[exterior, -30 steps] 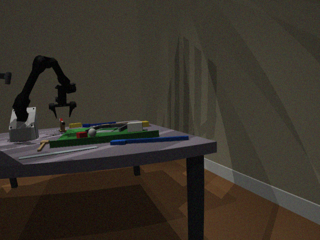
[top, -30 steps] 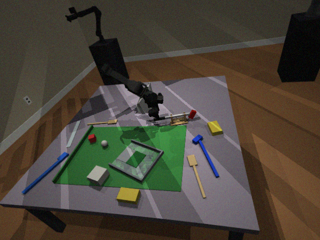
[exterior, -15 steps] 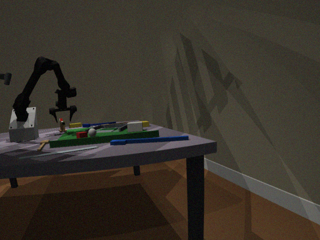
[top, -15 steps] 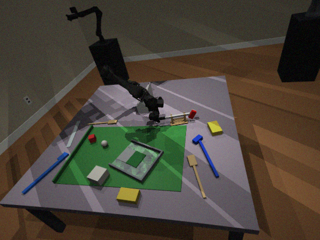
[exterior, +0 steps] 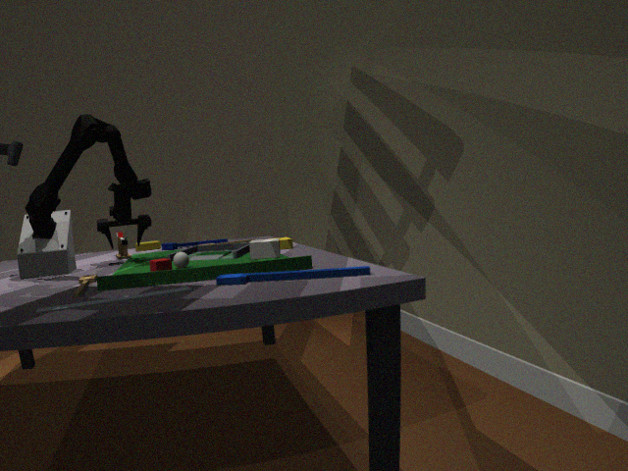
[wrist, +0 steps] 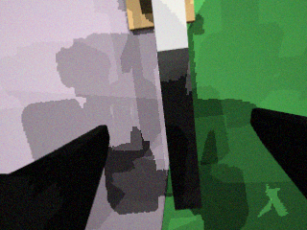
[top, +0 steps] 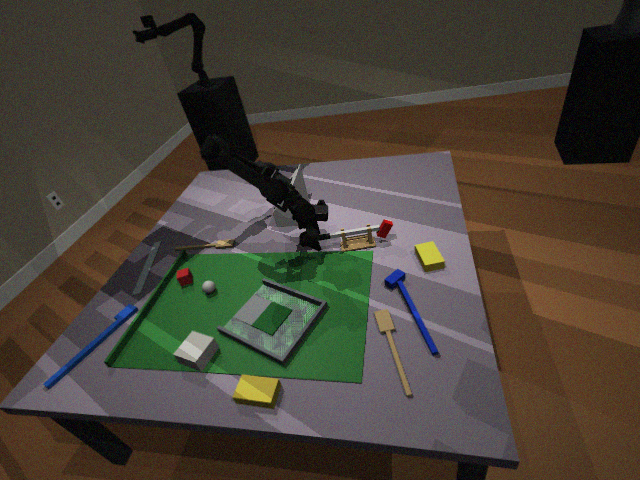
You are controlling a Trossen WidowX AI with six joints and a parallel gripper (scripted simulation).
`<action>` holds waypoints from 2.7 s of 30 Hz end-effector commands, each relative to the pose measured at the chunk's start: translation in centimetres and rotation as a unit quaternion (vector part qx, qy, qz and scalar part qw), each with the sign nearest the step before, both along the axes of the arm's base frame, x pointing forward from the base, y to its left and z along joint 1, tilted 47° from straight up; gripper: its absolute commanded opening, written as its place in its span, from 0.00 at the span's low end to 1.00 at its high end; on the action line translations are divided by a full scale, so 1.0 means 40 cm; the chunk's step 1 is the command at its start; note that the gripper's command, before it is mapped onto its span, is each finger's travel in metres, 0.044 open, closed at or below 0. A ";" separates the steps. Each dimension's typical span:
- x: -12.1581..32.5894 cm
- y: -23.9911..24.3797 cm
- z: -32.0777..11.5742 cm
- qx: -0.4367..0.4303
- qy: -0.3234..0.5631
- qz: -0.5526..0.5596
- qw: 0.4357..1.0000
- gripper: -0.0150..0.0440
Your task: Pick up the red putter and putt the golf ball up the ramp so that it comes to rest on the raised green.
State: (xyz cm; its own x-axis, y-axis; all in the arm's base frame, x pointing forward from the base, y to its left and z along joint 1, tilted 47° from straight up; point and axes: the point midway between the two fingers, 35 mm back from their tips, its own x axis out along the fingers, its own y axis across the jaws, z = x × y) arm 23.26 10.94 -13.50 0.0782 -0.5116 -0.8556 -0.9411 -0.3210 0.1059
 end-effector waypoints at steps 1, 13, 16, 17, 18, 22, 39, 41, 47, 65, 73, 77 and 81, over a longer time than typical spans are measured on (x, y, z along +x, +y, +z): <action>0.001 -0.015 -0.010 -0.004 0.000 0.001 1.000 1.00; 0.004 -0.023 -0.021 -0.001 0.000 -0.001 1.000 0.78; 0.004 -0.023 -0.021 -0.001 0.000 -0.001 1.000 0.64; 0.004 -0.023 -0.021 -0.001 0.000 -0.001 1.000 0.60; 0.004 -0.023 -0.021 -0.001 0.000 -0.001 1.000 0.56; 0.004 -0.023 -0.021 -0.001 0.000 -0.001 1.000 0.38; -0.009 0.084 0.071 0.002 0.001 0.000 1.000 0.25; -0.018 0.111 0.100 0.002 0.001 0.000 1.000 0.25; -0.037 0.156 0.152 0.001 0.002 0.000 1.000 0.25; 0.047 0.021 0.334 0.013 -0.195 -0.261 0.945 0.25; 0.064 -0.059 0.432 0.020 -0.292 -0.385 0.875 0.25; 0.067 -0.102 0.480 0.024 -0.338 -0.442 0.830 0.25; 0.062 -0.146 0.522 0.028 -0.380 -0.496 0.780 0.25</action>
State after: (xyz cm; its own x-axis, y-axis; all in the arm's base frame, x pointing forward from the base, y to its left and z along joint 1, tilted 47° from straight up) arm 25.87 6.30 6.12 0.1553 -0.5953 -0.7883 -0.6099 0.5699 -0.5506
